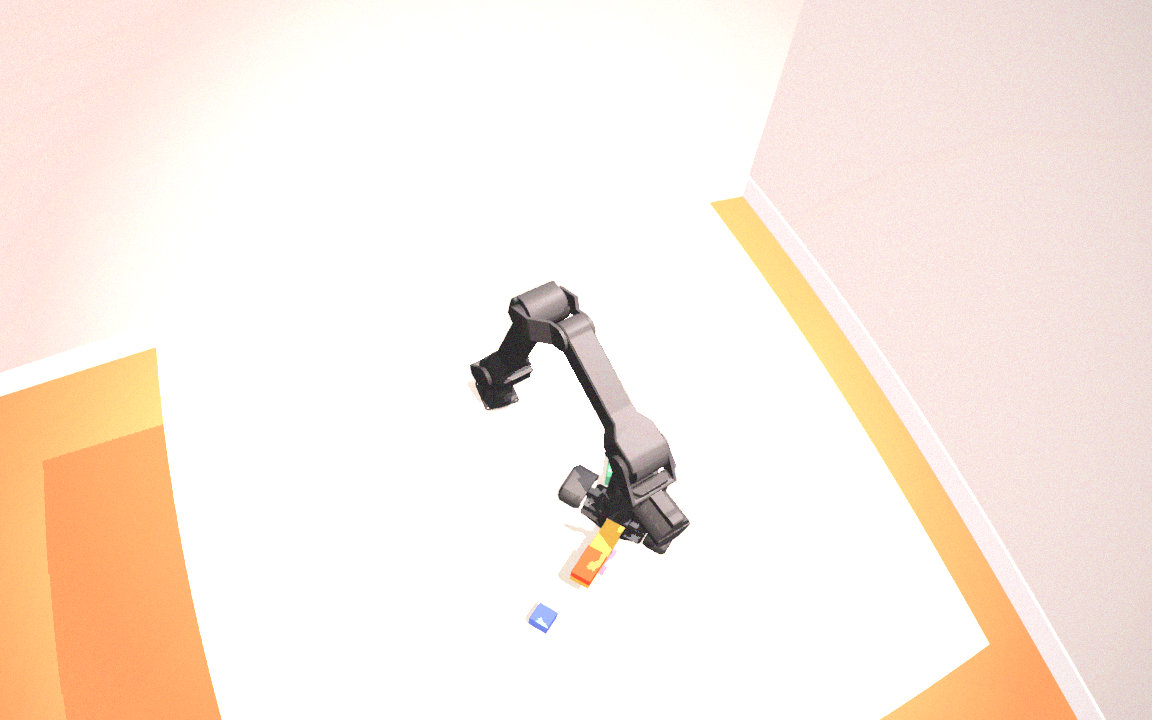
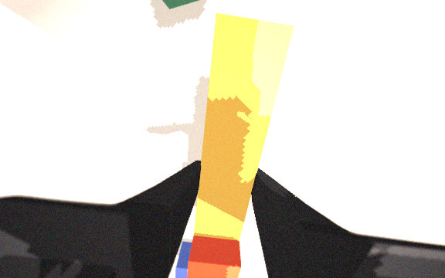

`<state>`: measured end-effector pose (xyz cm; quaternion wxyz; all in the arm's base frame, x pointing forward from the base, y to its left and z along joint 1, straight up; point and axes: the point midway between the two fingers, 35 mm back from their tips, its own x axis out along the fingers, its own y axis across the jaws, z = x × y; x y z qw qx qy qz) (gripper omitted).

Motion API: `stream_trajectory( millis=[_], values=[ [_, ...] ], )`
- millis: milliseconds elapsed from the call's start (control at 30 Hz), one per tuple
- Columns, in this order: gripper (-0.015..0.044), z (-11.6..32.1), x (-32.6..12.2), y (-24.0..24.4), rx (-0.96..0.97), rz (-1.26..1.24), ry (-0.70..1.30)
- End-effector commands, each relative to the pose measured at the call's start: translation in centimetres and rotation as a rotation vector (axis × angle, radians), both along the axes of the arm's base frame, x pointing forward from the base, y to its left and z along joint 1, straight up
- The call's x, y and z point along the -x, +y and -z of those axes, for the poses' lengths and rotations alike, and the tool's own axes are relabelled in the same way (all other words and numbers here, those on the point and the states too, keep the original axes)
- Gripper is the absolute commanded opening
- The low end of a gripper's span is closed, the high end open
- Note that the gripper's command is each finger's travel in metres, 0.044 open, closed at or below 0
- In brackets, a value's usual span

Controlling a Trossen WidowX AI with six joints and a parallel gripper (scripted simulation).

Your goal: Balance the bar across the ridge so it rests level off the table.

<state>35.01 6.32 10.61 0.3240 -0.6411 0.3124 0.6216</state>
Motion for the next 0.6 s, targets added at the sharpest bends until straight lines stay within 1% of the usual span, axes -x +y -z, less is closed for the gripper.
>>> stream_trajectory(
  millis=[0,567],
  values=[
    [0.0,0.22,0.03,0.06,-0.003,-0.006,0.001],
    [0.0,0.08,0.05,0.08,-0.003,-0.006,0.001]
  ],
)
